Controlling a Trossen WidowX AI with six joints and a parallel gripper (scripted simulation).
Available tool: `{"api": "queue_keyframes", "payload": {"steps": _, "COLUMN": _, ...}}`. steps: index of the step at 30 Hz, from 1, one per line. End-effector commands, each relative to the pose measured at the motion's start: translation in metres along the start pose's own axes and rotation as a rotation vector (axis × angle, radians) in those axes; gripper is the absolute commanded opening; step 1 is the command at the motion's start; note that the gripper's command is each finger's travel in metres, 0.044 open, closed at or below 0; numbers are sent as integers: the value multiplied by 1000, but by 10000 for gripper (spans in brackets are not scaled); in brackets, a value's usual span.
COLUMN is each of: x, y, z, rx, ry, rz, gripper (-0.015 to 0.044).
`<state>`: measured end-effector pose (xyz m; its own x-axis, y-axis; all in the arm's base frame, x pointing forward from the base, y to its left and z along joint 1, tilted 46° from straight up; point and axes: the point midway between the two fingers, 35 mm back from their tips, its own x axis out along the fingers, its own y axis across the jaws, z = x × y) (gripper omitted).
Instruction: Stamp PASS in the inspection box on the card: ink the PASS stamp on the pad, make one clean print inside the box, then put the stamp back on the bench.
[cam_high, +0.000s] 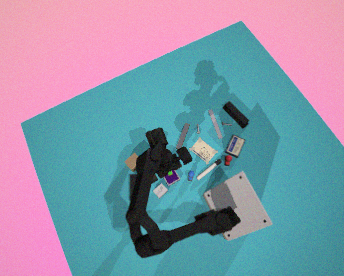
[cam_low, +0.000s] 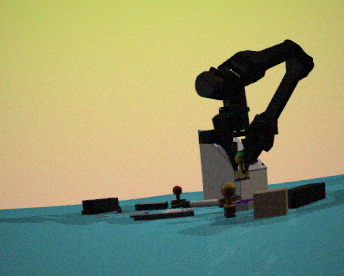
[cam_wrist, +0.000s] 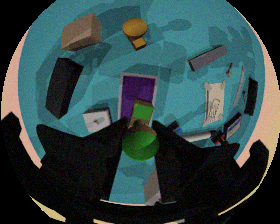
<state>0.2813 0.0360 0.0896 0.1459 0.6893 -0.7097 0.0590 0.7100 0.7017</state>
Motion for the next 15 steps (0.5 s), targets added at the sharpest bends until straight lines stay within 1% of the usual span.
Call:
{"api": "queue_keyframes", "payload": {"steps": 1, "x": -5, "y": 1, "z": 1, "rx": -9, "ry": -3, "rz": 3, "gripper": 0}}
{"api": "queue_keyframes", "payload": {"steps": 15, "x": -6, "y": -73, "z": 18, "rx": -52, "ry": -5, "rz": -18, "gripper": 0}}
